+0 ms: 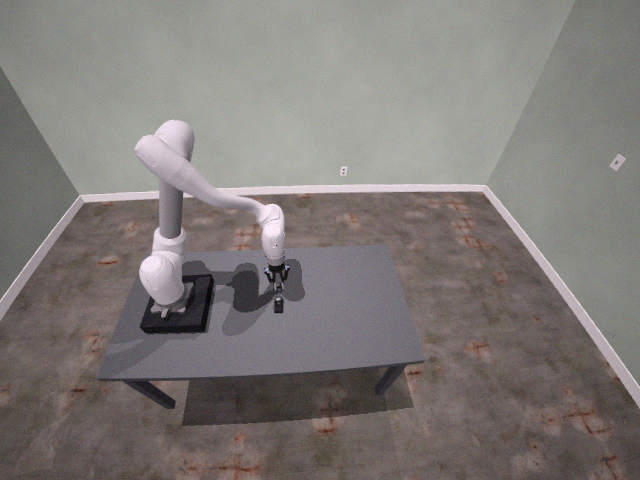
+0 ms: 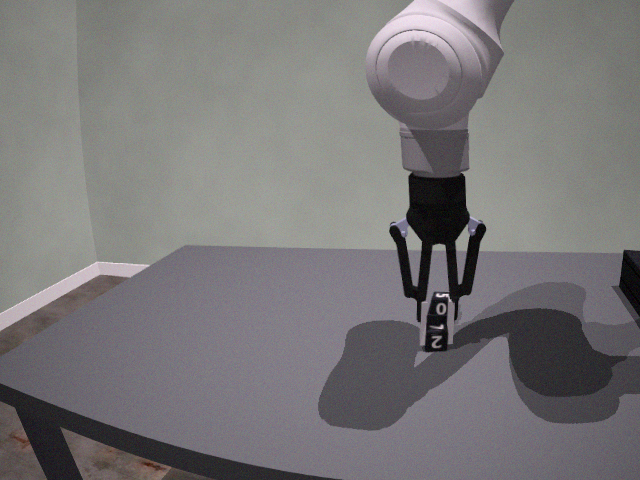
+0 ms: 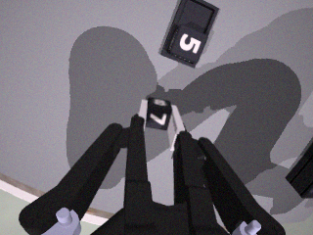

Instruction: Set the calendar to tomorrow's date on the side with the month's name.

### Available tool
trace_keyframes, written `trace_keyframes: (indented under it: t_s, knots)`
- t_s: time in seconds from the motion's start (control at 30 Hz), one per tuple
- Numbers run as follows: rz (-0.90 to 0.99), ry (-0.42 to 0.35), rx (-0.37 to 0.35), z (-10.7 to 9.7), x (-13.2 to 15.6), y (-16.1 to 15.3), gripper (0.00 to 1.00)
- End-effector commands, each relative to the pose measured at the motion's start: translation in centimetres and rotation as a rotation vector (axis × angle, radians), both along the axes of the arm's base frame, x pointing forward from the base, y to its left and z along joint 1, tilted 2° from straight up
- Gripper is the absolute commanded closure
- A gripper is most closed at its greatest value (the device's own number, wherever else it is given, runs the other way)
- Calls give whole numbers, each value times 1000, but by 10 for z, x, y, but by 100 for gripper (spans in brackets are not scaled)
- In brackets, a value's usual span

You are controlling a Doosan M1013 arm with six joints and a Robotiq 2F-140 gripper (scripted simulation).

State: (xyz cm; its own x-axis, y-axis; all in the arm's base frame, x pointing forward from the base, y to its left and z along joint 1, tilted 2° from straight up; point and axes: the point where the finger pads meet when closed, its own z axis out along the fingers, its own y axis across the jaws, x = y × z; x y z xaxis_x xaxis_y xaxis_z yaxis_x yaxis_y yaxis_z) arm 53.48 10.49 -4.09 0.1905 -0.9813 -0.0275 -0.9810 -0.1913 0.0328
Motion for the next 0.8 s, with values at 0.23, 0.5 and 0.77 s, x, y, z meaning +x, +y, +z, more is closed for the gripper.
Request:
trace_keyframes:
  t_s: [0.23, 0.5, 0.77]
  knots:
    - [0, 0, 0, 0, 0, 0, 83]
    - [0, 0, 0, 0, 0, 0, 83]
    - [0, 0, 0, 0, 0, 0, 83]
